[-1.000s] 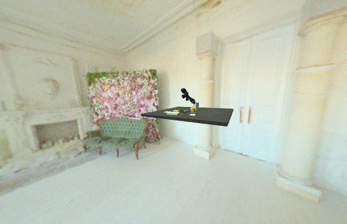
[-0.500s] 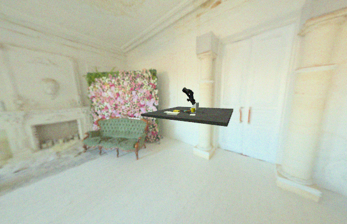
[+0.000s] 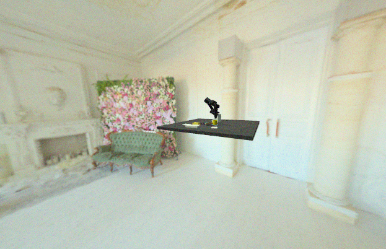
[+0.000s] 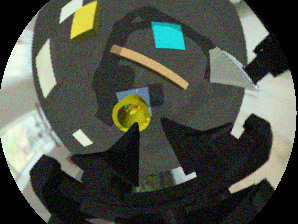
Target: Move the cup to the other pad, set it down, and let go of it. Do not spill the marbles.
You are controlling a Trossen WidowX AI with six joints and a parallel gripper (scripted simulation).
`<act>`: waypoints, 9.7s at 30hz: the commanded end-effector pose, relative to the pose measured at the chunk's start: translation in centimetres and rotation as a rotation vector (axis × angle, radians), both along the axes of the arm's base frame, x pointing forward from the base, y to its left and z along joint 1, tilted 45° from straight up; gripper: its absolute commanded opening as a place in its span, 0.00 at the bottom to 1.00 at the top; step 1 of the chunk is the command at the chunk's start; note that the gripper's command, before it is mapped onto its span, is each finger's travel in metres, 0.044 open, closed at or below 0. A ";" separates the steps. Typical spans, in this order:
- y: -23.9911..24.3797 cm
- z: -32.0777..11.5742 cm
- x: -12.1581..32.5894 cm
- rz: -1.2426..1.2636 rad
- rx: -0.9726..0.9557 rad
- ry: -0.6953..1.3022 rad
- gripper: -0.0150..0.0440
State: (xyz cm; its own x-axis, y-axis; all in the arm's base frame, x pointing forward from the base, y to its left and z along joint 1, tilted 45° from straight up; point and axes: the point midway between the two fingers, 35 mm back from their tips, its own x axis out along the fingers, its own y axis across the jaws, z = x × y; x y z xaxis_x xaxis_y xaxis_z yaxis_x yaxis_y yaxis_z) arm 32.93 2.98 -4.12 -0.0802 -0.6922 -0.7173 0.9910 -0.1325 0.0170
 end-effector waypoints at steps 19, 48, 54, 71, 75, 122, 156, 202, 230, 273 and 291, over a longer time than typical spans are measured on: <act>-2.4 -2.6 -0.1 -0.006 -0.008 -0.004 0.54; -4.2 -4.4 -0.4 -0.011 -0.007 -0.011 0.50; -4.2 -4.4 -0.4 -0.011 -0.007 -0.011 0.43; -4.1 -4.3 -0.3 -0.011 -0.007 -0.010 0.25; -3.2 -3.5 -0.2 -0.010 -0.007 -0.009 0.25; -2.6 0.8 -2.1 -0.004 -0.011 -0.001 0.25; -5.7 4.8 -6.0 -0.007 -0.012 0.002 0.25; -9.7 9.6 -11.0 -0.007 -0.015 0.006 0.25; -11.9 11.8 -14.1 -0.007 -0.017 0.008 0.25; -15.2 8.7 -14.6 -0.007 -0.019 0.008 0.25; -15.2 8.8 -14.4 -0.010 -0.016 -0.002 0.30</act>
